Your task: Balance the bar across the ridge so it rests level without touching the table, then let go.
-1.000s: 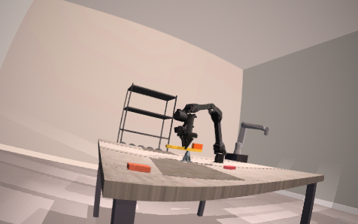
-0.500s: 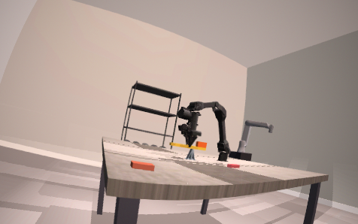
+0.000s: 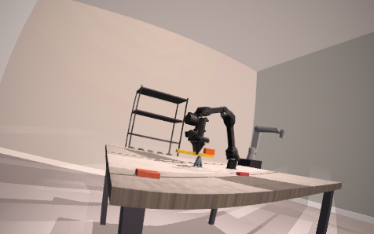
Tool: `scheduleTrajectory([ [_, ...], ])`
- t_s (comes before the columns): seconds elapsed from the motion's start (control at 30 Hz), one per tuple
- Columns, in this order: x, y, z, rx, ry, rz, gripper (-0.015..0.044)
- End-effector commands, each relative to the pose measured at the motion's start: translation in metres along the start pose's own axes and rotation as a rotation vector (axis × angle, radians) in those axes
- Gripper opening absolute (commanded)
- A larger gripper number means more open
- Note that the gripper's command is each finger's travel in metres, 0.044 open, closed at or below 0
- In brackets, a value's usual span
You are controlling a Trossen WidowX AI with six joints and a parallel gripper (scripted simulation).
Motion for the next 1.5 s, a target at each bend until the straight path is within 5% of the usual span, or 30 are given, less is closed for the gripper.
scheduleTrajectory([
  [0.0,0.000,0.000,0.000,0.000,0.000,0.000,0.0172],
  [0.57,0.000,0.000,0.000,0.000,0.000,0.000,0.0185],
  [0.9,0.000,0.000,0.000,0.000,0.000,0.000,0.0440],
  [1.03,-0.008,0.000,0.001,0.000,-0.004,0.000,0.0440],
  [1.3,-0.097,-0.001,-0.006,0.000,-0.056,0.006,0.0440],
  [1.47,-0.099,-0.001,-0.007,0.000,-0.057,0.006,0.0440],
])
Point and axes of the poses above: the point midway between the two fingers, 35 mm back from their tips, its own x axis out along the fingers, its own y axis across the jaws, z = x × y, the point moved 9 cm from there along -x, back along the fingers, and after that the axes turned 14 degrees about -x, right-handed, at the moved point
